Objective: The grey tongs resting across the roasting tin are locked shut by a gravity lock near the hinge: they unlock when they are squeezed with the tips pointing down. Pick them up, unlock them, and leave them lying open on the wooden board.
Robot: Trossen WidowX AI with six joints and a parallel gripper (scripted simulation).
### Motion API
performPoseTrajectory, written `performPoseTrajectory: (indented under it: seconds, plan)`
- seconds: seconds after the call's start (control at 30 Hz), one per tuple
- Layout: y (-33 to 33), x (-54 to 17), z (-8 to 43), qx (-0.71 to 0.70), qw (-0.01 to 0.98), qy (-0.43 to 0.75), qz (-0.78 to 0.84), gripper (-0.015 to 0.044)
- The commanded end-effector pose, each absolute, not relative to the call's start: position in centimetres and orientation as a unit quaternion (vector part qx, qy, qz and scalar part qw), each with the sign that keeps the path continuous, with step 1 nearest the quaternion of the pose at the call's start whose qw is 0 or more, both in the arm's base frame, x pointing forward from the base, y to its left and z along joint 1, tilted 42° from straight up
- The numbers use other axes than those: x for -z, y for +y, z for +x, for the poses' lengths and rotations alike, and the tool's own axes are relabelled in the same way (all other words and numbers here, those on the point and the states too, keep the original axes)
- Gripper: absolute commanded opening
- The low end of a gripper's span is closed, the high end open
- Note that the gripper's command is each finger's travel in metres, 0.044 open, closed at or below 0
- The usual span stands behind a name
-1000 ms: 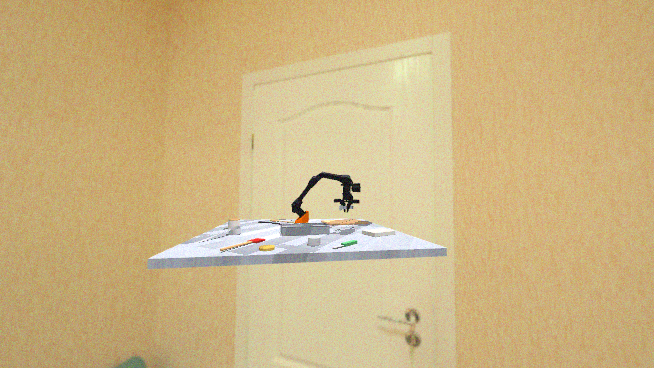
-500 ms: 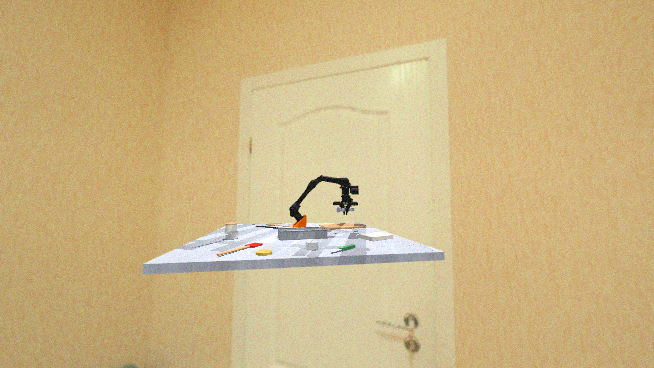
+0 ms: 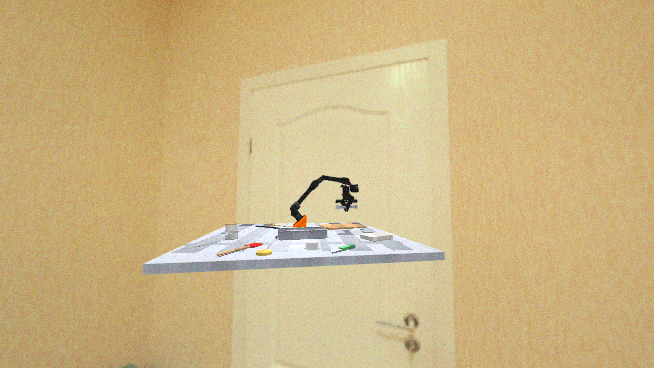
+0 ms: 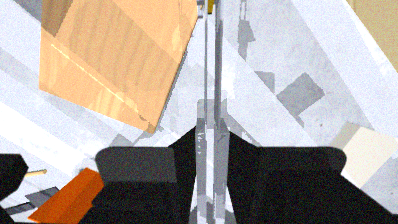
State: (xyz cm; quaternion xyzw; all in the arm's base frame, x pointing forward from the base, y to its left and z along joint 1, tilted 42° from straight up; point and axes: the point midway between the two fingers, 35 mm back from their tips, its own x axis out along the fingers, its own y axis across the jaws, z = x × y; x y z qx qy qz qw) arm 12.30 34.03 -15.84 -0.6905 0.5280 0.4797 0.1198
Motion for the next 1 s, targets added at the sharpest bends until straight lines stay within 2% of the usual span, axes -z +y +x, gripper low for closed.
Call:
performPoseTrajectory:
  seconds: [0.0, 0.47, 0.97]
  plan:
    - [35.3, 16.0, 9.4, -0.47, 0.144, 0.537, -0.686, -0.015]
    - [36.5, 17.1, -1.6, -0.417, 0.204, 0.586, -0.664, -0.015]
    - [34.7, 18.0, -12.0, -0.35, 0.252, 0.633, -0.643, -0.015]
